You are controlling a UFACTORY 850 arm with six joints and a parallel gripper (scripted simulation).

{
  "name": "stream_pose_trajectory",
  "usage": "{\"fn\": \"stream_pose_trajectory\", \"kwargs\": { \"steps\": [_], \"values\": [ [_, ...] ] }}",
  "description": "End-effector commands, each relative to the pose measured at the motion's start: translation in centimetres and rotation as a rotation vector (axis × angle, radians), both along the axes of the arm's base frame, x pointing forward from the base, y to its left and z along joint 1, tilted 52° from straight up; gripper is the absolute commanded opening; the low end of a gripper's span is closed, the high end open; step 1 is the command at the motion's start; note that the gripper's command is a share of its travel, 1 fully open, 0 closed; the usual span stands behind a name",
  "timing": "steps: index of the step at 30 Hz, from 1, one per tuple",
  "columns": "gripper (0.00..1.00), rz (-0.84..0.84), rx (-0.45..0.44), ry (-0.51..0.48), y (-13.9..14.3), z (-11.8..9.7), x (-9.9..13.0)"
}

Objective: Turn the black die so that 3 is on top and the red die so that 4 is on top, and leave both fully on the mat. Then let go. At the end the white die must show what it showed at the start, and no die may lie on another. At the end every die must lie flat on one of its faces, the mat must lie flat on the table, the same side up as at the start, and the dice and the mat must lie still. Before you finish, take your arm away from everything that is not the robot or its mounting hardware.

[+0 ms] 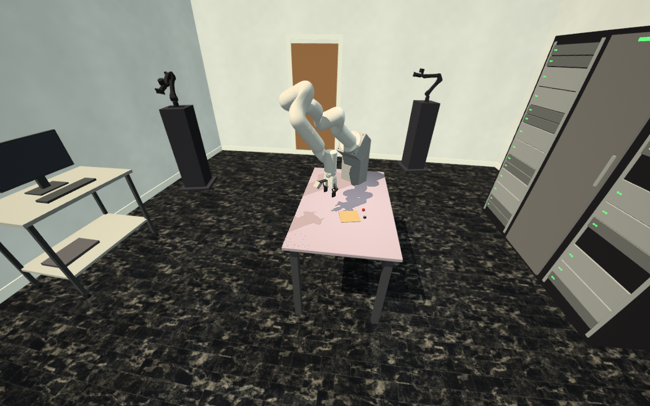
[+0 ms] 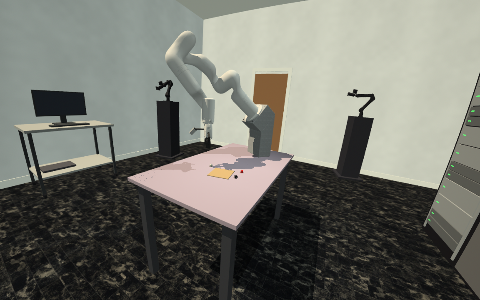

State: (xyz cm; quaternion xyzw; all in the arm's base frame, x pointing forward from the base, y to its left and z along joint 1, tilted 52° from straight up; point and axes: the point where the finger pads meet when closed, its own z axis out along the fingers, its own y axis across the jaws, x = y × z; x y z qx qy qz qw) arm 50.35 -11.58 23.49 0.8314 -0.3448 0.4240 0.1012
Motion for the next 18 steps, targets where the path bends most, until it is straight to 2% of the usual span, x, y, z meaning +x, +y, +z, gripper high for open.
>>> {"fn": "stream_pose_trajectory", "kwargs": {
  "steps": [1, 13, 18],
  "values": [
    [1.00, 0.002, 0.000, 0.000, 0.0, 0.0, 0.0],
    [1.00, 0.002, 0.000, 0.000, -0.3, -0.4, 0.4],
    [1.00, 0.002, 0.000, 0.000, -1.8, -2.3, 2.4]
  ]
}}
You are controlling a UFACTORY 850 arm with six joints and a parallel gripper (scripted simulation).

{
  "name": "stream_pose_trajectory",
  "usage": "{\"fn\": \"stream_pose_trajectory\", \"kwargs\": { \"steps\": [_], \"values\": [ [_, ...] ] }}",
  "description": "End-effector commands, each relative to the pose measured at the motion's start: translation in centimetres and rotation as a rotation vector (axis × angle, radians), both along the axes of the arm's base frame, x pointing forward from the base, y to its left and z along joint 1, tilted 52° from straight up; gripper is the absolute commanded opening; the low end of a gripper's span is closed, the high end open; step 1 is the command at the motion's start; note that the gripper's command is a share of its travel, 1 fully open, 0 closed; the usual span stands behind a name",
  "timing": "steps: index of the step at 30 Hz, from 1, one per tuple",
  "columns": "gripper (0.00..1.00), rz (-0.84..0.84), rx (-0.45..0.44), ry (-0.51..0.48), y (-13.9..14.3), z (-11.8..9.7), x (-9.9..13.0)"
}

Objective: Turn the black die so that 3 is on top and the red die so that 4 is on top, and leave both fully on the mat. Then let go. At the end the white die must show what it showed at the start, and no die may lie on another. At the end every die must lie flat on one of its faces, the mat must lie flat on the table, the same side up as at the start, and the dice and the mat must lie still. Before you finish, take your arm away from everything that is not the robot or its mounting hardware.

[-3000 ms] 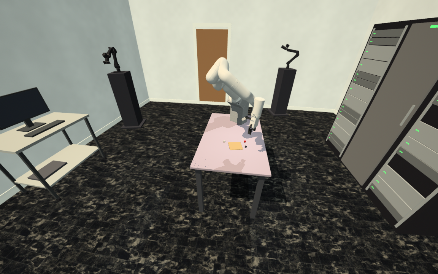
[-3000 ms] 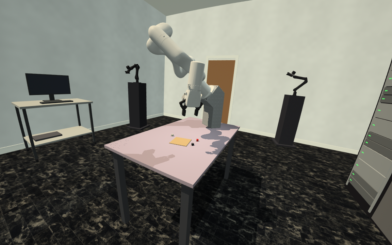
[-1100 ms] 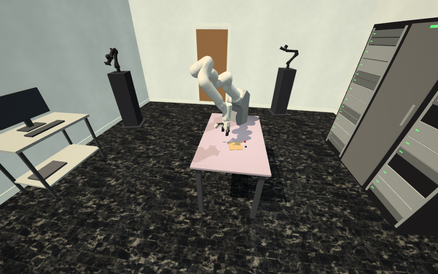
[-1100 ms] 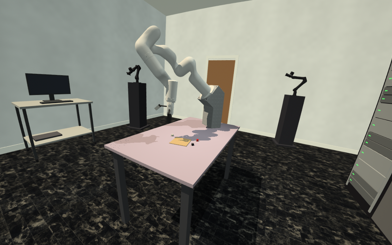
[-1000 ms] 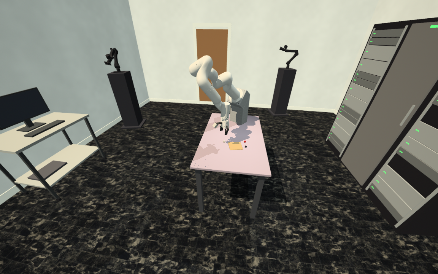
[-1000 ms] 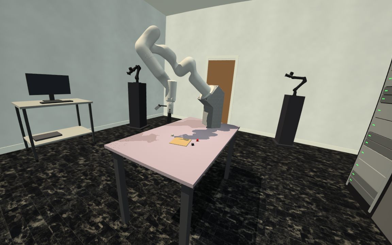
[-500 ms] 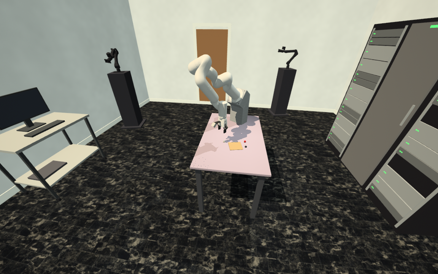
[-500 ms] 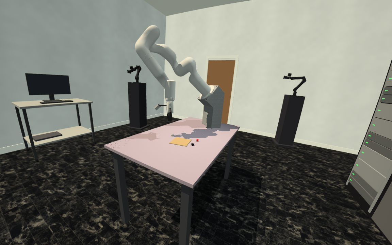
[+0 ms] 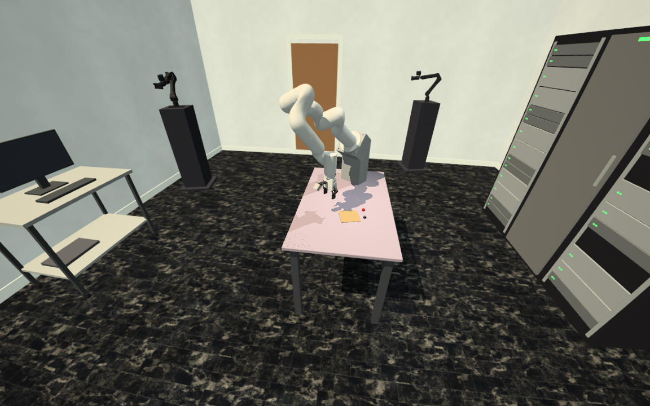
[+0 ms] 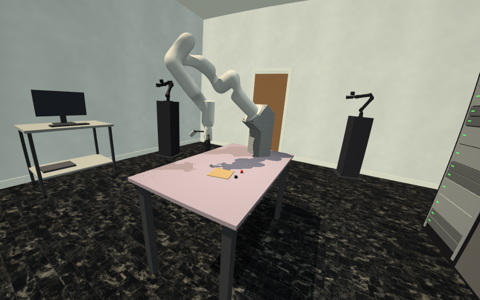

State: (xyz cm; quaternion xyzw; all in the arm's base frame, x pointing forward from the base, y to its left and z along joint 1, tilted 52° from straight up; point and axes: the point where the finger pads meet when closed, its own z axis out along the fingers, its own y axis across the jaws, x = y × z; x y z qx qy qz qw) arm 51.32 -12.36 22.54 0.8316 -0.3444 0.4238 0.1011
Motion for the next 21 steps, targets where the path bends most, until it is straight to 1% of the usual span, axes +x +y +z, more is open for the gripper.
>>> {"fn": "stream_pose_trajectory", "kwargs": {
  "steps": [1, 6, 10, 21],
  "values": [
    [1.00, 0.001, 0.000, -0.001, -1.4, -1.8, 1.9],
    [1.00, 0.001, 0.000, -0.001, -3.4, -4.4, 4.6],
    [1.00, 0.001, 0.000, -0.001, -4.4, -5.7, 6.0],
    [1.00, 0.001, 0.000, -0.001, -4.6, -6.0, 6.3]
  ]
}}
